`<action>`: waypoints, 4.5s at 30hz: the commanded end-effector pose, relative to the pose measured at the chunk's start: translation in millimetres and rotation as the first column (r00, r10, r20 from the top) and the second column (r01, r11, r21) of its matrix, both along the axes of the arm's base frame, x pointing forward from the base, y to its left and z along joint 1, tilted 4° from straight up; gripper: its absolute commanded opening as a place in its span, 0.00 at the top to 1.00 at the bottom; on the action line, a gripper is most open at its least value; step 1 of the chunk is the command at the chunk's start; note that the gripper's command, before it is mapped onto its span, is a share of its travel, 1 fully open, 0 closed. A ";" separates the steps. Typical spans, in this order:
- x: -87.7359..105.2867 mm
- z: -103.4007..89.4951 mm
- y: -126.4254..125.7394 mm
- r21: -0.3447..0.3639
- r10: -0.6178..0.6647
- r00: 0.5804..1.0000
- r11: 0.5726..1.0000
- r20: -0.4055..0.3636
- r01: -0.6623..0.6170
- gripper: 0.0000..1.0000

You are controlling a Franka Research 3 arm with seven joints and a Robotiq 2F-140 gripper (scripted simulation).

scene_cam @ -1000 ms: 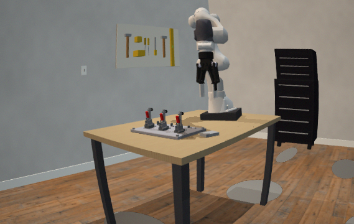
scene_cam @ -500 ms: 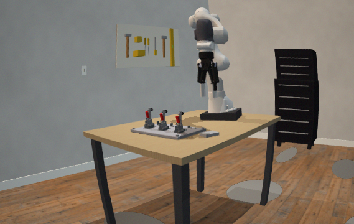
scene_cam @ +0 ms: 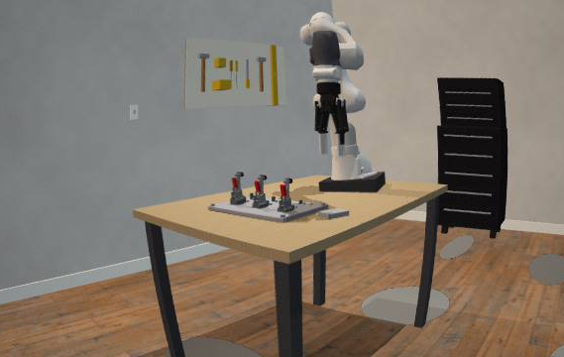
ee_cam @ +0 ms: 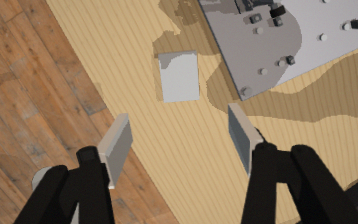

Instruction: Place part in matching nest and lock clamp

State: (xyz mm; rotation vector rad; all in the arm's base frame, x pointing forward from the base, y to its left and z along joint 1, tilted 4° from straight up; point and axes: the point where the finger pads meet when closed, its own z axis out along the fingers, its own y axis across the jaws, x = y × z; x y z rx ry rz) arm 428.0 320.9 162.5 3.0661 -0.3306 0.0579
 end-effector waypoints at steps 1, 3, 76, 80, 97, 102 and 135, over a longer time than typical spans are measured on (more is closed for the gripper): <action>-0.2 0.1 0.9 -0.002 -0.005 1.000 1.000 0.001 0.005 0.42; -0.2 0.1 0.9 -0.002 -0.005 1.000 1.000 0.001 0.005 0.42; 4.4 -146.0 -8.4 -0.002 -0.005 1.000 1.000 0.001 0.005 0.42; 4.5 -148.7 -8.5 -0.002 -0.005 1.000 1.000 0.001 0.005 0.42; 4.5 -149.3 -8.6 -0.002 -0.005 1.000 1.000 0.001 0.005 0.42; 4.6 -149.6 -8.6 -0.002 -0.005 1.000 1.000 0.001 0.005 0.42; 6.3 -179.8 -11.0 -0.002 -0.005 1.000 1.000 0.001 0.005 0.42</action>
